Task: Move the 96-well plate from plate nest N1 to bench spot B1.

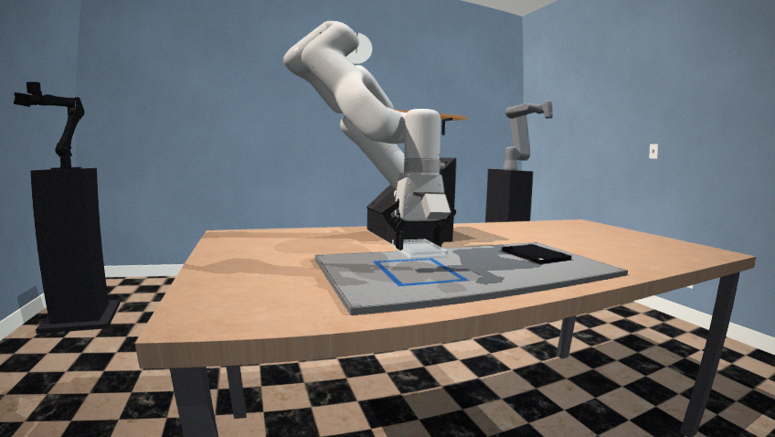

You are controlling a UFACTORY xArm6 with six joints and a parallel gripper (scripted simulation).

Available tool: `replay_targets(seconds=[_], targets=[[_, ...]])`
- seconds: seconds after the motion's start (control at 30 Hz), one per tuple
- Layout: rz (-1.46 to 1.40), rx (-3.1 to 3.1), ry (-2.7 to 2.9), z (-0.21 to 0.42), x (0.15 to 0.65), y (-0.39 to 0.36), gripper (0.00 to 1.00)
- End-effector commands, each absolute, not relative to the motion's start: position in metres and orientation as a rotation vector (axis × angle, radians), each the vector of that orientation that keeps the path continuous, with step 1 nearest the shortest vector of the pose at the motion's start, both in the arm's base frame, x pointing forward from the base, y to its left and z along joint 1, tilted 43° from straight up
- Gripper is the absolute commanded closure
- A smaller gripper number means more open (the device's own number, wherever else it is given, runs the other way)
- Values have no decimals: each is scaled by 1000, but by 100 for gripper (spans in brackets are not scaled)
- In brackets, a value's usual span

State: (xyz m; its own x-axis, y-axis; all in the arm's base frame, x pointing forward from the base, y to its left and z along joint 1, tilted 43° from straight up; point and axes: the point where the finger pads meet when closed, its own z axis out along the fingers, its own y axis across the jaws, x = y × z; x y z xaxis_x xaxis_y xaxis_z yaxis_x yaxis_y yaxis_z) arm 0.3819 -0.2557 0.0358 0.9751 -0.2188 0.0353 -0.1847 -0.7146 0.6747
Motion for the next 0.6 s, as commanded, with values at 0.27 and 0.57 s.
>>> replay_targets(seconds=[0.27, 0.57], targets=[[-57, 2384, -280, 24, 381, -267, 100], [-57, 2384, -280, 14, 380, -276, 100]])
